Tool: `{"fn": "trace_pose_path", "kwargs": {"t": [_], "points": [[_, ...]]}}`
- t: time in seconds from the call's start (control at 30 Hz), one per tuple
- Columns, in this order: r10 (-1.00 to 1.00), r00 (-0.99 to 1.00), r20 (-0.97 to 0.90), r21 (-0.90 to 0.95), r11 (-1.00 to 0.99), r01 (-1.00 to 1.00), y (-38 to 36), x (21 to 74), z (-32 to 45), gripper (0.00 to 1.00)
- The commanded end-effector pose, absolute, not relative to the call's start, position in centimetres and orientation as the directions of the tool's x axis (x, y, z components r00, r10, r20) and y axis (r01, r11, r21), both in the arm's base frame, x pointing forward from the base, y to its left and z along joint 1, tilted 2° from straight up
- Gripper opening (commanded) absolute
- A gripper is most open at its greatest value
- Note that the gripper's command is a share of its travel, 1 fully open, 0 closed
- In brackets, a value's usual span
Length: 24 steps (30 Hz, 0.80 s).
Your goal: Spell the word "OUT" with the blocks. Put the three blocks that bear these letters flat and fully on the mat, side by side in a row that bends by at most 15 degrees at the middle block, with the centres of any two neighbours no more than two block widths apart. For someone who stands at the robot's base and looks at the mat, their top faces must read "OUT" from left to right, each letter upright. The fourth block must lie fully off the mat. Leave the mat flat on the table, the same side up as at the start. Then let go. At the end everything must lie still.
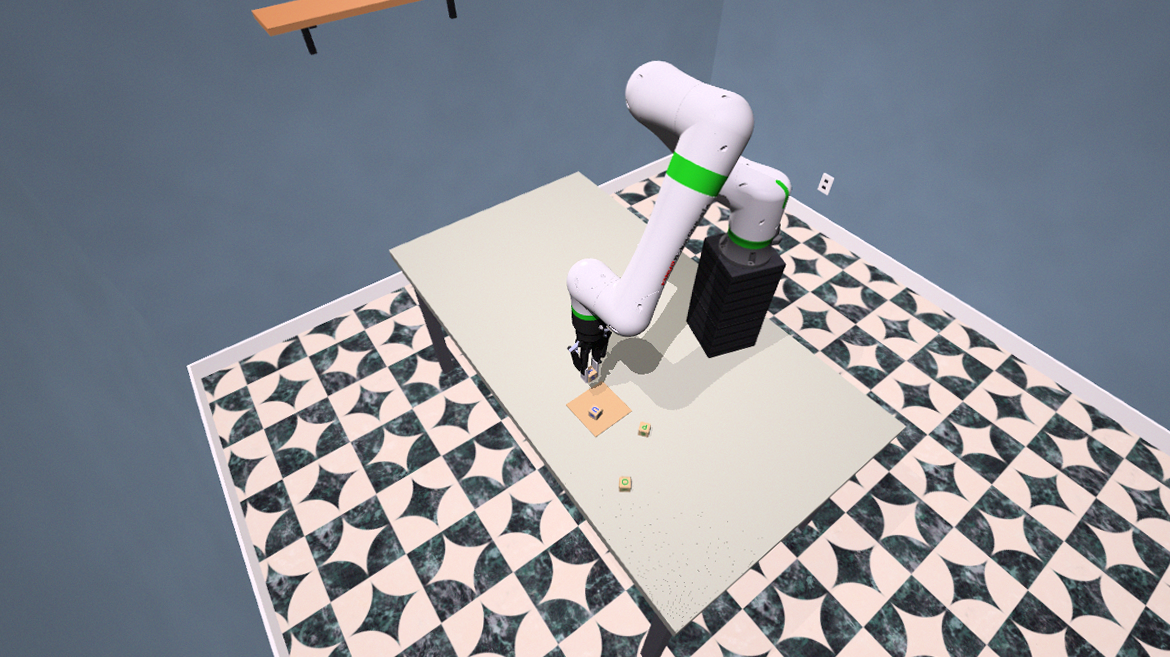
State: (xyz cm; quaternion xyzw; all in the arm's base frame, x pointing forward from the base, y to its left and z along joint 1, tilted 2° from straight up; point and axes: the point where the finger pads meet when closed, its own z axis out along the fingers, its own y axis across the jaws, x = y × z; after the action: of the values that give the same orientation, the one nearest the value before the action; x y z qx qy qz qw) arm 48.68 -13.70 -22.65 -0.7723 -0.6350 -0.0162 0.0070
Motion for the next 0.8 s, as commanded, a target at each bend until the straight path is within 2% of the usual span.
{"fn": "trace_pose_path", "kwargs": {"t": [0.0,0.4,0.77], "points": [[0.981,0.193,0.034,0.01,-0.193,0.981,-13.7,48.7,-22.6,0.16],[0.981,0.193,0.034,0.01,-0.194,0.981,-13.7,48.7,-23.4,0.16],[0.981,0.193,0.034,0.01,-0.194,0.981,-13.5,48.8,-28.0,0.16]]}}
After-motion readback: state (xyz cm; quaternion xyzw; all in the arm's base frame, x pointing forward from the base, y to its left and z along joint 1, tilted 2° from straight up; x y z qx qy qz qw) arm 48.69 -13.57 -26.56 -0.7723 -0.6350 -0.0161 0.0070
